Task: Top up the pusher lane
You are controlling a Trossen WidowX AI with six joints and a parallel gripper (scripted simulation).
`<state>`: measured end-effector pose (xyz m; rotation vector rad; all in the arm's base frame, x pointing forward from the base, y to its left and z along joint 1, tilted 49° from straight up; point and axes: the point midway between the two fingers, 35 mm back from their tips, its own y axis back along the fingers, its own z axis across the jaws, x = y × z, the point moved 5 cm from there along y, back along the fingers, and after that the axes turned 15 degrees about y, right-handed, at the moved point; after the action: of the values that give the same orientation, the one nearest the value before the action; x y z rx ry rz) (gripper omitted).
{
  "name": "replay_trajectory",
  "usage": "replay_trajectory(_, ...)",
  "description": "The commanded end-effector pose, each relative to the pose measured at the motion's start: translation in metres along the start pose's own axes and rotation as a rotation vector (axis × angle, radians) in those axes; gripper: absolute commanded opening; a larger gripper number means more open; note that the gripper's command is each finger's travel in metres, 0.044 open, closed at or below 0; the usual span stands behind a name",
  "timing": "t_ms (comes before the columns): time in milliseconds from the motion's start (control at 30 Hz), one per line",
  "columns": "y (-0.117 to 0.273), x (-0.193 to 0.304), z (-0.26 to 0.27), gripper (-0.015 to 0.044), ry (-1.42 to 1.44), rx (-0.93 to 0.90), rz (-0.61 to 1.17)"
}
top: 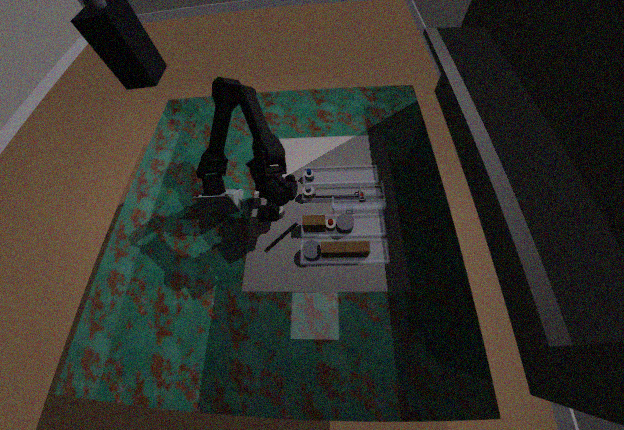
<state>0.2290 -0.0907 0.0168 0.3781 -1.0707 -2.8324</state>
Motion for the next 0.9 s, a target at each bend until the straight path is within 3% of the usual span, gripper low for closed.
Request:
replay_trajectory(0, -0.004, 0.001, -0.001, 0.0440, -0.009, 0.000, -0.009)
replay_trajectory(867, -0.050, 0.001, -0.001, 0.0440, -0.009, -0.001, -0.009)
